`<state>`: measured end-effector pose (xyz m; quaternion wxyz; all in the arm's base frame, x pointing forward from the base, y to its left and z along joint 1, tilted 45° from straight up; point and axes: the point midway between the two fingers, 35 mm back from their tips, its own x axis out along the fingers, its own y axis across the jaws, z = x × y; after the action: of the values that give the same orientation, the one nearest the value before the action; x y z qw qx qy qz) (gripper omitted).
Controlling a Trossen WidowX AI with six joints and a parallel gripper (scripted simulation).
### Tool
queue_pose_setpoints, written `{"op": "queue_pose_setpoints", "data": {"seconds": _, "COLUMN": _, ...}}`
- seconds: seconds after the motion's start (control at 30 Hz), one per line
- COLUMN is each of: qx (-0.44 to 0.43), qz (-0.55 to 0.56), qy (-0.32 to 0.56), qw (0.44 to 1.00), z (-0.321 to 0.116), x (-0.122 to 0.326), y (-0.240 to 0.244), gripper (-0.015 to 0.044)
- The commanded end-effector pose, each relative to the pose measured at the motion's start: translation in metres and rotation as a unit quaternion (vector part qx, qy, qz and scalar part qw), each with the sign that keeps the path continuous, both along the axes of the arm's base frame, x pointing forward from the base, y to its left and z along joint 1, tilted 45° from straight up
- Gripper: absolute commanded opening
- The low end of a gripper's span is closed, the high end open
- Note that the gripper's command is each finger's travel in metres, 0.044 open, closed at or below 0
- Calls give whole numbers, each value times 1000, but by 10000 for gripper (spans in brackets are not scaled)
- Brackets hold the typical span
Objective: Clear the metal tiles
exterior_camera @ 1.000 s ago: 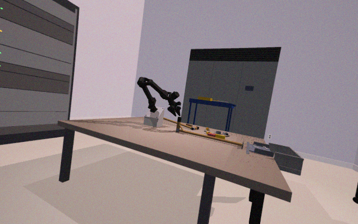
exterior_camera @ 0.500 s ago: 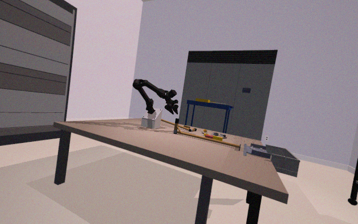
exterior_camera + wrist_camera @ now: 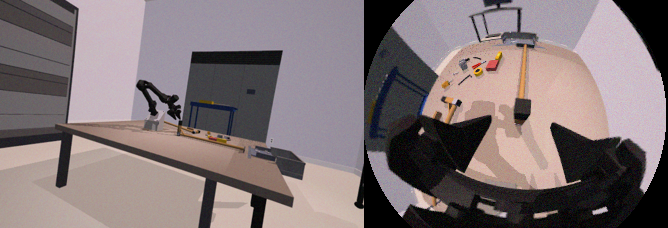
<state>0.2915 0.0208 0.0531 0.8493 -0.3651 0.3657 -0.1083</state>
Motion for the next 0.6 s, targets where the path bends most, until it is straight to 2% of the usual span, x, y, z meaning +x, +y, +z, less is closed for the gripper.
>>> {"op": "queue_pose_setpoints", "data": {"seconds": 0.0, "qx": 0, "qz": 2, "qy": 2, "qw": 1000, "z": -3, "x": 3, "y": -1, "gripper": 440}}
{"op": "queue_pose_setpoints", "data": {"seconds": 0.57, "qx": 2, "qz": 1, "qy": 3, "qw": 1000, "z": -17, "x": 24, "y": -11, "gripper": 440}}
